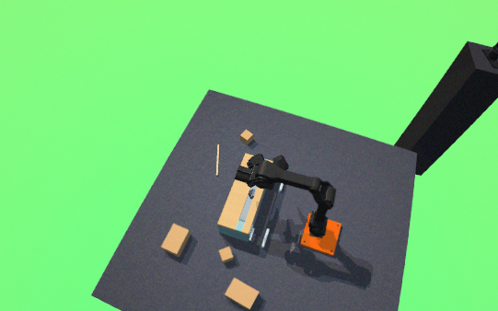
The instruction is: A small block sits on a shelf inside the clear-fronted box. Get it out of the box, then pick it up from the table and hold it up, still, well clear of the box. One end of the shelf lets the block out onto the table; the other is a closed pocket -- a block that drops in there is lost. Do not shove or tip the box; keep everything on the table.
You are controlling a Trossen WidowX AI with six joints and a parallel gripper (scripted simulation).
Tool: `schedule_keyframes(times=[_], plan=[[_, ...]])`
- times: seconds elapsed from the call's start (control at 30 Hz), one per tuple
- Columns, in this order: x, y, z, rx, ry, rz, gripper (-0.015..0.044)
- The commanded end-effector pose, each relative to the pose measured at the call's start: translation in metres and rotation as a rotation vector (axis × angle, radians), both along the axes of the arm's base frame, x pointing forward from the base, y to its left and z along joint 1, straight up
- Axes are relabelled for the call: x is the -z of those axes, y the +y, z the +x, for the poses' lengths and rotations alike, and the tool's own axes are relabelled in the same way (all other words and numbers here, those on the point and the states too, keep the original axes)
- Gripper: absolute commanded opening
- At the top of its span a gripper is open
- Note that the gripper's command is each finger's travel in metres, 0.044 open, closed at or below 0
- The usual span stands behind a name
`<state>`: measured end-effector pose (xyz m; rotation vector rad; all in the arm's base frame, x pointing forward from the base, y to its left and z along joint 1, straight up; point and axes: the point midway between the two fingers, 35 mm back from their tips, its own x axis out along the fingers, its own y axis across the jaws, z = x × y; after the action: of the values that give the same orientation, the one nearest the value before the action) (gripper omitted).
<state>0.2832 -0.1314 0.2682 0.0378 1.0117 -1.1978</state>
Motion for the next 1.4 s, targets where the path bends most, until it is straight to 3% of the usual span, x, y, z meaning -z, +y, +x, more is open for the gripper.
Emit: schedule_keyframes(times=[0.0, 0.47, 0.77, 1.37], plan=[[0.001, 0.001, 0.0, -0.011, 0.012, 0.003, 0.04], [0.058, 0.054, 0.006, -1.076, 0.888, 0.231, 0.04], [0.09, 0.092, 0.003, -1.901, 1.314, 0.25, 0.04], [0.093, 0.095, 0.003, -1.965, 1.339, 0.244, 0.04]])
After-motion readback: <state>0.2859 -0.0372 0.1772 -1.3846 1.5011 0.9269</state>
